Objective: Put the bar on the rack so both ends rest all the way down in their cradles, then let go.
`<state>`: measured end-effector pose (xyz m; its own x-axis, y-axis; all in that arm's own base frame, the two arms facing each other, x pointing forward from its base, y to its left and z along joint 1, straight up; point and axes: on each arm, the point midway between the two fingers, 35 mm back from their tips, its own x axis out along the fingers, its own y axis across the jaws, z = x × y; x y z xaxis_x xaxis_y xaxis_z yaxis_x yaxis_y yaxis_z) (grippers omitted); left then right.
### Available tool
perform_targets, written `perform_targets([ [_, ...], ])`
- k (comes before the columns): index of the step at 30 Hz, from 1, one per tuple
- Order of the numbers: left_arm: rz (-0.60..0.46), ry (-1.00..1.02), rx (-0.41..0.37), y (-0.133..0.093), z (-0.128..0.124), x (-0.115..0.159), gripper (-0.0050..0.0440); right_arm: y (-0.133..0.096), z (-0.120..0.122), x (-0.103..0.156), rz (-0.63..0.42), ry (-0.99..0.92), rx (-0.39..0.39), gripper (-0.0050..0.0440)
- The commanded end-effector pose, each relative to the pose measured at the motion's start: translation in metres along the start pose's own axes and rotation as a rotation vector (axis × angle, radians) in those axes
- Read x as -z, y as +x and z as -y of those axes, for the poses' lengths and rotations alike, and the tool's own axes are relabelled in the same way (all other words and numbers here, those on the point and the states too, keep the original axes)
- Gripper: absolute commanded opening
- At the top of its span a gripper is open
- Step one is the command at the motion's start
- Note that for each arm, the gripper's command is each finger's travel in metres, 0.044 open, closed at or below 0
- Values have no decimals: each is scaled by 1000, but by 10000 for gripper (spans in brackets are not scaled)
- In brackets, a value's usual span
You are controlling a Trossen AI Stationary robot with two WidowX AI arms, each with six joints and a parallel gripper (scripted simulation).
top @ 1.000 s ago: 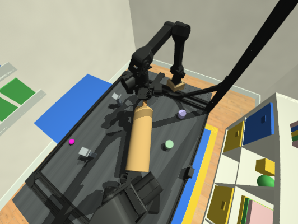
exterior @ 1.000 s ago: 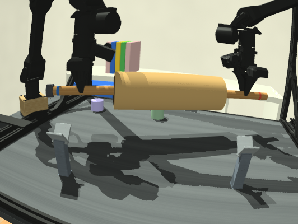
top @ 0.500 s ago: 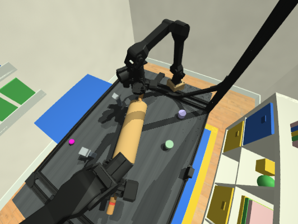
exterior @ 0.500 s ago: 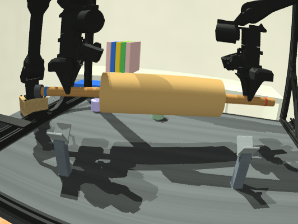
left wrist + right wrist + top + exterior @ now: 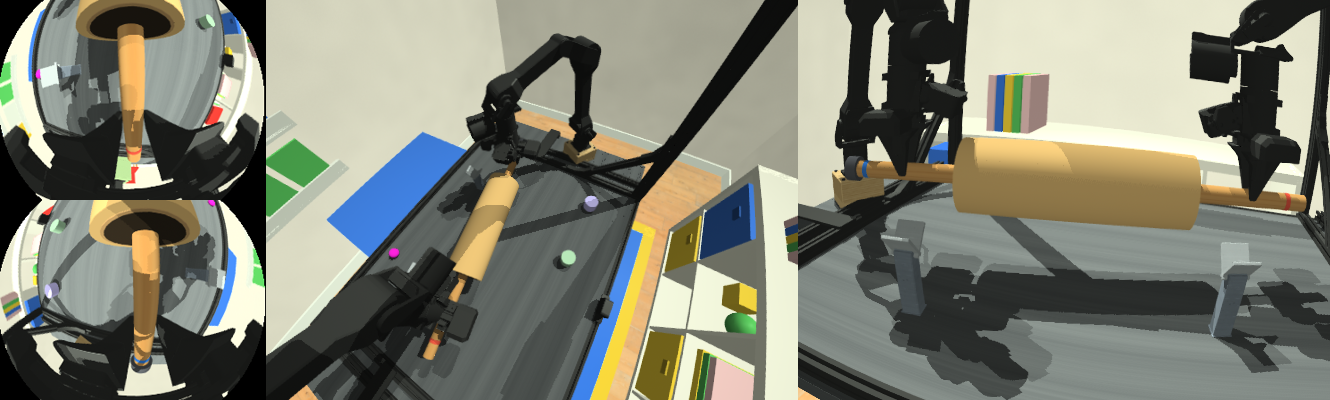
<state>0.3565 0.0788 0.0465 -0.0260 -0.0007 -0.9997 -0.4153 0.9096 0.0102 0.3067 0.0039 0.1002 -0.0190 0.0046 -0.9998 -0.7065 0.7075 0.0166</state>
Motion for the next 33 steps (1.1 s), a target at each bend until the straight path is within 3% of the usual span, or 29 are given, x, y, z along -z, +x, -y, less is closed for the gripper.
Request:
perform_targets([
  [1, 24, 10, 10, -7, -14, -1, 0, -4, 8, 0, 10, 16, 17, 0],
  [7, 24, 10, 10, -7, -17, -1, 0, -5, 11, 0, 10, 16, 16, 0],
  [33, 27, 10, 11, -9, -109, -4, 0, -11, 103, 2, 7, 16, 15, 0],
])
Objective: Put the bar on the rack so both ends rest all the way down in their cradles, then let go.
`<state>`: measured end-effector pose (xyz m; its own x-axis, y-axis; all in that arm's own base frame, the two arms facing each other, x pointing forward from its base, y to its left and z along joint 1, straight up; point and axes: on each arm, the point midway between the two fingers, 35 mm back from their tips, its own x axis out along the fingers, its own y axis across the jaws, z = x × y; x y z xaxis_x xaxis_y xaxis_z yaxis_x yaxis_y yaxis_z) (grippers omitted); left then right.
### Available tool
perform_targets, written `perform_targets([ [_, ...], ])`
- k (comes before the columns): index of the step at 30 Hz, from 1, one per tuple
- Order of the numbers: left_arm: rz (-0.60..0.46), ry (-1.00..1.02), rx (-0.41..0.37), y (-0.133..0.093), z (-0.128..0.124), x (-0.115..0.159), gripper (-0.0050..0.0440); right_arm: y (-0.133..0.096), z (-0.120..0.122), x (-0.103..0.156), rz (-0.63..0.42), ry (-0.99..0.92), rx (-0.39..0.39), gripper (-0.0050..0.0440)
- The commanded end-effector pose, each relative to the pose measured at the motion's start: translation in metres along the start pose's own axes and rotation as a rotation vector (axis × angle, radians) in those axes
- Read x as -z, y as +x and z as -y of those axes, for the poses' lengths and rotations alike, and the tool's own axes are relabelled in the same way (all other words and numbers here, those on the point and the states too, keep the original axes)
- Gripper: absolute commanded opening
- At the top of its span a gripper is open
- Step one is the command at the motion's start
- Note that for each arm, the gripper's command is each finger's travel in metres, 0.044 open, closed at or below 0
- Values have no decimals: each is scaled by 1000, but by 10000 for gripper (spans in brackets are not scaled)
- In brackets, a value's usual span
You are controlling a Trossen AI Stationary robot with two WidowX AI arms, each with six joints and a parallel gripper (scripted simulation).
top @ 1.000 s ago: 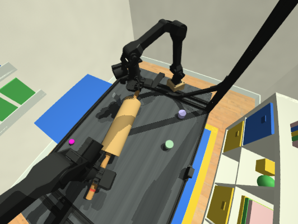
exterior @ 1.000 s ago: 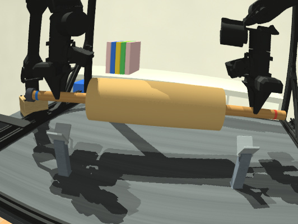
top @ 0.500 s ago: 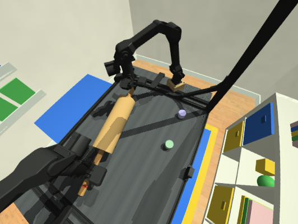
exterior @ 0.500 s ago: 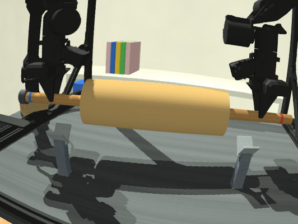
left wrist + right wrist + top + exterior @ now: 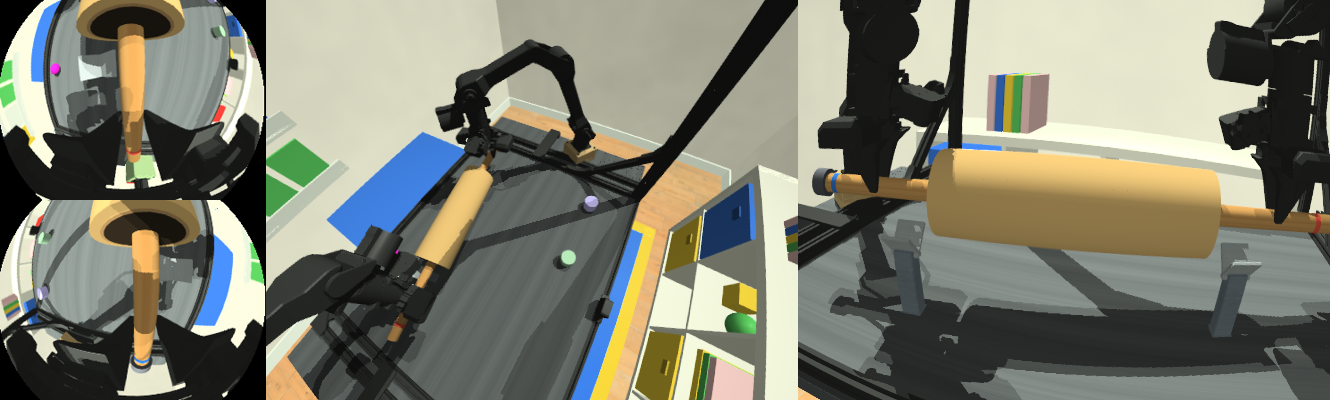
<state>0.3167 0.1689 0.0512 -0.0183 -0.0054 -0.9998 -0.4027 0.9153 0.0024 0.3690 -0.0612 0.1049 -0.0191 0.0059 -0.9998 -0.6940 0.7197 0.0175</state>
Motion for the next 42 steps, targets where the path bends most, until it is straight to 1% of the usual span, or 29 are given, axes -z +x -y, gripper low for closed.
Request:
perform_targets([
  [1, 22, -4, 4, -5, -14, -3, 0, -5, 17, -1, 7, -1, 16, 0],
  [4, 21, -4, 3, -4, -25, -2, 0, -3, 28, 0, 8, -1, 17, 0],
  [6, 21, -4, 3, -4, -25, -2, 0, -3, 28, 0, 8, -1, 17, 0],
  [12, 19, -4, 2, -2, -45, -1, 0, 0, 48, -1, 10, -1, 17, 0],
  [17, 19, -4, 2, 0, -45, -1, 0, 2, 48, -1, 10, -1, 18, 0],
  [21, 19, -4, 2, 13, -46, -2, 0, 15, 49, -1, 10, -1, 18, 0],
  [23, 19, -4, 2, 13, -46, -2, 0, 15, 49, -1, 10, -1, 18, 0],
  [28, 19, -4, 2, 30, -45, -2, 0, 32, 49, -1, 10, -1, 18, 0],
  [31, 19, -4, 2, 35, -45, -2, 0, 37, 49, -1, 10, -1, 18, 0],
  [38, 19, -4, 2, 35, -45, -2, 168, 37, 49, -1, 10, -1, 18, 168],
  [40, 19, -4, 2, 35, -45, -2, 168, 37, 49, -1, 10, -1, 18, 168],
  [42, 19, -4, 2, 35, -45, -2, 216, 37, 49, -1, 10, -1, 18, 216],
])
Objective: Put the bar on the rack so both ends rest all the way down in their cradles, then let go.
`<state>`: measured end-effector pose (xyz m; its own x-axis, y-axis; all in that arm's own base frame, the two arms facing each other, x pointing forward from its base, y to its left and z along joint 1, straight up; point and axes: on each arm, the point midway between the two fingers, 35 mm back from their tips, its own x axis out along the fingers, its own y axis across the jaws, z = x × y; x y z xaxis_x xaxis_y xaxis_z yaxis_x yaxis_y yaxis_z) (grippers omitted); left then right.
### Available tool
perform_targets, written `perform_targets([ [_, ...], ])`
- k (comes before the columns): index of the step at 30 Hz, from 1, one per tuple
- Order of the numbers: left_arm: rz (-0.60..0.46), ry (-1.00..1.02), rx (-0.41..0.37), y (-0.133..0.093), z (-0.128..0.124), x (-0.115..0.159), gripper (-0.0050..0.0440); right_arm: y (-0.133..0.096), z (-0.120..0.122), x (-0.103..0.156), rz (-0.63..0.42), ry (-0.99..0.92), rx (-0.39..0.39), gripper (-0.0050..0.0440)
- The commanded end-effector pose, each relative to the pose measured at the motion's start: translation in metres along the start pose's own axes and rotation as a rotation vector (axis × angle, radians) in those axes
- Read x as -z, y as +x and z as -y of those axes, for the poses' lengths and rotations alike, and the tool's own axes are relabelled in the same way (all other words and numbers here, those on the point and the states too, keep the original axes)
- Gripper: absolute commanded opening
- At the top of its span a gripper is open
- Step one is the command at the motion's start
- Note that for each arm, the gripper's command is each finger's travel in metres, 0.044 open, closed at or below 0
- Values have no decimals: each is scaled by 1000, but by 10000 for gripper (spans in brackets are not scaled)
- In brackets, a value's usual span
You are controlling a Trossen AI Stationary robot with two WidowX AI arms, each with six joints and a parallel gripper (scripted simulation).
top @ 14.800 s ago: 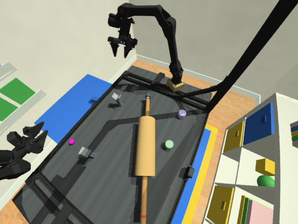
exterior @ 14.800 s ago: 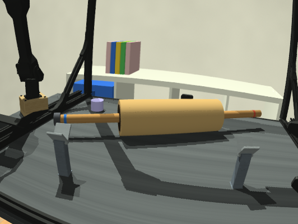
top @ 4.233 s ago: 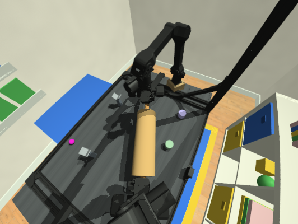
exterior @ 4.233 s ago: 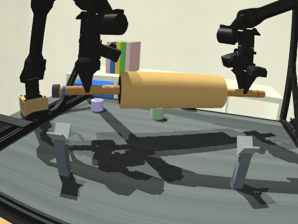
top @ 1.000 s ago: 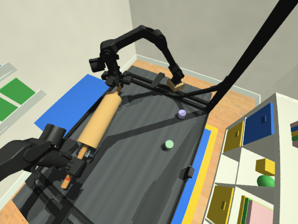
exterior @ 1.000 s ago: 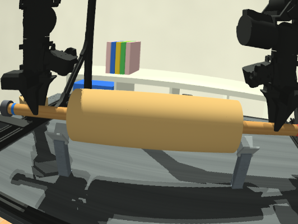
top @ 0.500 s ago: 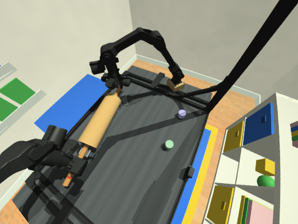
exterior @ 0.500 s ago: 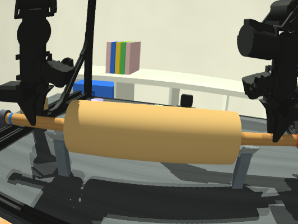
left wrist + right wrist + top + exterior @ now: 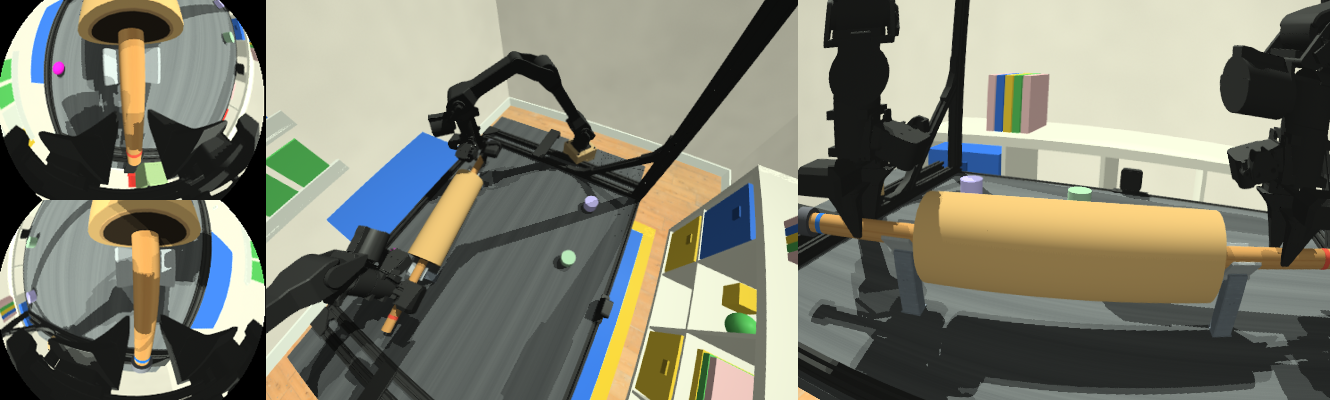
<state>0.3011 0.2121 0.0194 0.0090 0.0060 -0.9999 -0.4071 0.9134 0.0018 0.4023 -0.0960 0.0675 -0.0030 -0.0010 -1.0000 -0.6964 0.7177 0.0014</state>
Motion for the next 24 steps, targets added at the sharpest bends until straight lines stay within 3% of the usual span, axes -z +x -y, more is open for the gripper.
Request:
perform_targets([
  [1, -11, 1, 2, 3, 0, 2, 240, 0, 0, -1, 3, 2, 1, 240],
  [5, -11, 1, 2, 1, 0, 2, 336, -1, 0, -1, 3, 2, 1, 336],
  [9, -11, 1, 2, -14, 0, 1, 432, -16, 1, -2, 3, 2, 1, 432],
  [13, -11, 1, 2, -42, 0, 1, 440, -45, 1, -2, 3, 2, 1, 440],
  [15, -11, 1, 2, -42, 0, 1, 440, -45, 1, -2, 3, 2, 1, 440],
  [18, -11, 1, 2, -59, 0, 2, 440, -62, 0, -1, 3, 2, 1, 440],
  [24, -16, -2, 1, -53, 0, 2, 440, -57, 1, -1, 1, 1, 3, 440],
])
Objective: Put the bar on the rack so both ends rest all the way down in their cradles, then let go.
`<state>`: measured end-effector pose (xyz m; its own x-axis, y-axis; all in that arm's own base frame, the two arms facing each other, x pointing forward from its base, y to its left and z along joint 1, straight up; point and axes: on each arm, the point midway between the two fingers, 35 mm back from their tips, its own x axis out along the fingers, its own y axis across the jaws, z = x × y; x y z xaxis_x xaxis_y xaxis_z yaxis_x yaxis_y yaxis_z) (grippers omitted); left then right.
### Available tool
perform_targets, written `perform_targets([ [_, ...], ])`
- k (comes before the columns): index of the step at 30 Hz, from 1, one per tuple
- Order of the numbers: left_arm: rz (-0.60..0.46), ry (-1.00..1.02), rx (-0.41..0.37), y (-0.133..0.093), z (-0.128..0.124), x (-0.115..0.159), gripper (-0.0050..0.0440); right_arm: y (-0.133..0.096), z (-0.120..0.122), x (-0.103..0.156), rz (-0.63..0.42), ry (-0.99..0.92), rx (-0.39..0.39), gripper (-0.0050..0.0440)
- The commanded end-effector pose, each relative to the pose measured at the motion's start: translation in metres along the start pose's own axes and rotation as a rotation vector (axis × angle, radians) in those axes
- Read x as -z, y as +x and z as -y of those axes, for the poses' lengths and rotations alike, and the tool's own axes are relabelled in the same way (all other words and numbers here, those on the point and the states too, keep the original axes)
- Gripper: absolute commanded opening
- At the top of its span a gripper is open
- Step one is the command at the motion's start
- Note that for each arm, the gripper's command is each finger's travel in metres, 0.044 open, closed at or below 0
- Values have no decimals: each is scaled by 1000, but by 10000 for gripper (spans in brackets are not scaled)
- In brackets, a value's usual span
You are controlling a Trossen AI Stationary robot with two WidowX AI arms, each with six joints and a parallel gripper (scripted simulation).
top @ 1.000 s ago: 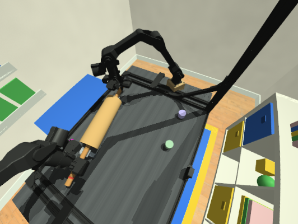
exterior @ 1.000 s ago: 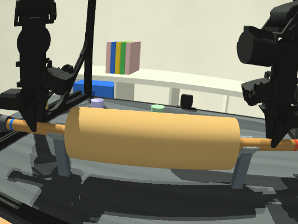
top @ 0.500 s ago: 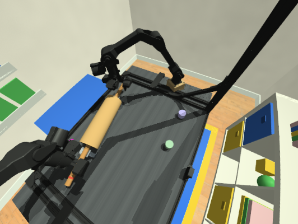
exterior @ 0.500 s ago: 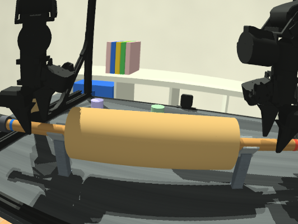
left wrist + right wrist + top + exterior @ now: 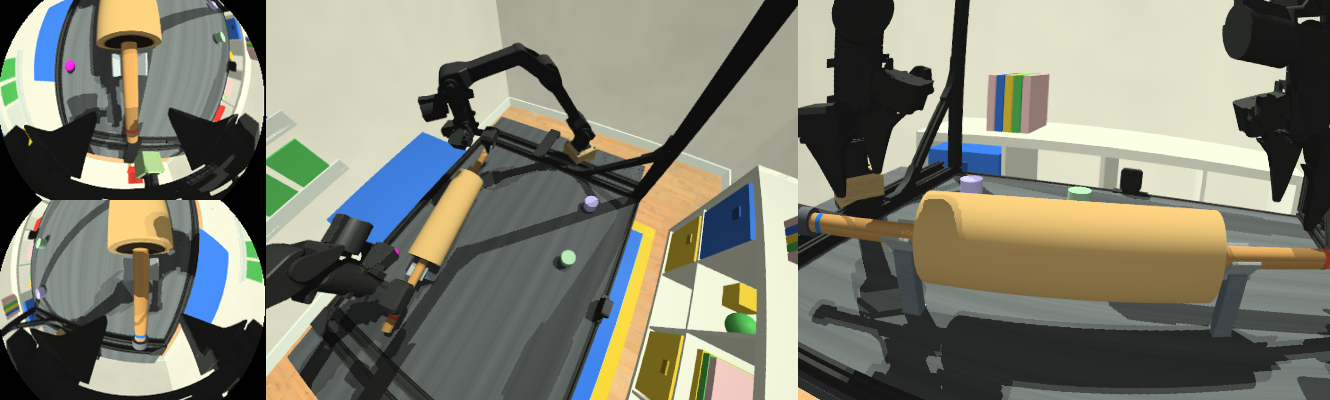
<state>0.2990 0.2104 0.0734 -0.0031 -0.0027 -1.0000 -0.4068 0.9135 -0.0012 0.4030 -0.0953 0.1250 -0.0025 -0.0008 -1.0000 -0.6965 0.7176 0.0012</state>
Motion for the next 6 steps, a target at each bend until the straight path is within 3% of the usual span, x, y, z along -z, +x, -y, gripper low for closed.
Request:
perform_targets([
  [1, -2, -2, -2, 1, -1, 0, 440, 1, 1, 0, 0, 1, 3, 440],
  [6, -2, -2, -2, 1, -1, 0, 440, 1, 1, 0, 0, 1, 3, 440],
])
